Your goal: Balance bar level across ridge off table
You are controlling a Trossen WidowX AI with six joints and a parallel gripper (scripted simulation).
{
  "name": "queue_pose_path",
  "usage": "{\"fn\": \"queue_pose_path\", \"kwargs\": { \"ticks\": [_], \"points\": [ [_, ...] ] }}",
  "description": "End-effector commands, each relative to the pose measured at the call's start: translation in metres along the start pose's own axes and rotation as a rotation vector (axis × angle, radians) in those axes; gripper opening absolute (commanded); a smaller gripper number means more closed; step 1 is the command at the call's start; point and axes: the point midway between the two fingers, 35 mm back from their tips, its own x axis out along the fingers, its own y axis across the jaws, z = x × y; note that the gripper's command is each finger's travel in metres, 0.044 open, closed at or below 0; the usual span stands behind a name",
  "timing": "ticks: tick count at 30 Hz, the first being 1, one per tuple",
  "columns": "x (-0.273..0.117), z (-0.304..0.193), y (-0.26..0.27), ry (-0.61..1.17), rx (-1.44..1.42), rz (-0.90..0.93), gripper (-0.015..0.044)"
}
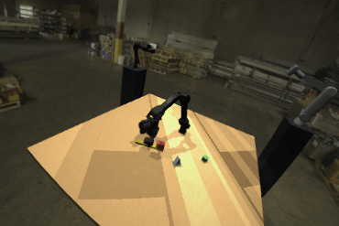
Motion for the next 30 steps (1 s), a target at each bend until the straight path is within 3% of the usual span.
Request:
{"fn": "queue_pose_path", "kwargs": {
  "ticks": [1,19,26,30],
  "points": [
    [0.0074,0.0007,-0.0006,-0.005,0.006,-0.004,0.0315],
    [0.0131,0.0006,-0.0008,-0.005,0.006,-0.004,0.0315],
    [0.0128,-0.0003,-0.0005,0.001,0.001,-0.001,0.0131],
    [0.0128,-0.0003,-0.0005,0.001,0.001,-0.001,0.0105]
  ]
}}
